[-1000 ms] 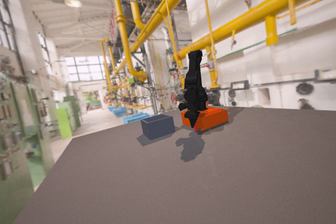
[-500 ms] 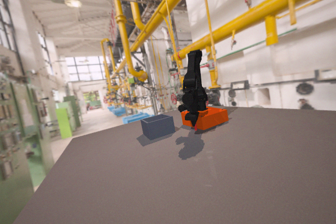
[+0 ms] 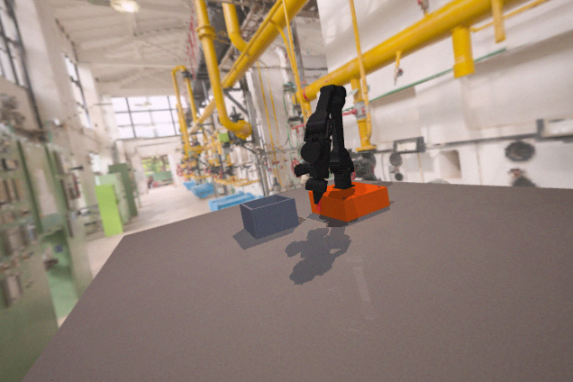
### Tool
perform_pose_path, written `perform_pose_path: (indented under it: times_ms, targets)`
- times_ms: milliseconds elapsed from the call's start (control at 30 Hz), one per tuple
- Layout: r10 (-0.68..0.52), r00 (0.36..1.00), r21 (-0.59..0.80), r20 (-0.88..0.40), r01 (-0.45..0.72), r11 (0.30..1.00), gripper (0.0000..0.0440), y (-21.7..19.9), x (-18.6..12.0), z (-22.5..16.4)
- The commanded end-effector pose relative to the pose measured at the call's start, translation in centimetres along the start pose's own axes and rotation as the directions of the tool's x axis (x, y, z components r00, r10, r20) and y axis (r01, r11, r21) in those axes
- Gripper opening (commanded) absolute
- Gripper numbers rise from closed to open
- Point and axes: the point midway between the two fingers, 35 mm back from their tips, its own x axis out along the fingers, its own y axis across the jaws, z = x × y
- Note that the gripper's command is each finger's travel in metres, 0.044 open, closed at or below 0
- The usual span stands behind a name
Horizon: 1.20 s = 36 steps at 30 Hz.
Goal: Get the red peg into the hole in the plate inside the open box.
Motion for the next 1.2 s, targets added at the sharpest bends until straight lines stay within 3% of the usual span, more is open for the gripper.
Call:
perform_pose_path:
  times_ms: [0,467,1167]
  targets:
    - [0.007,0.999,-0.016,0.035,-0.006,1.0,0.0,0.2,-1.2,1.4]
    - [0.002,0.995,-0.01,0.102,-0.001,1.0,0.0,0.4,-4.0,7.2]
    - [-0.02,0.995,0.121,0.098,0.008,0.993,0.0,-1.8,-2.5,15.1]
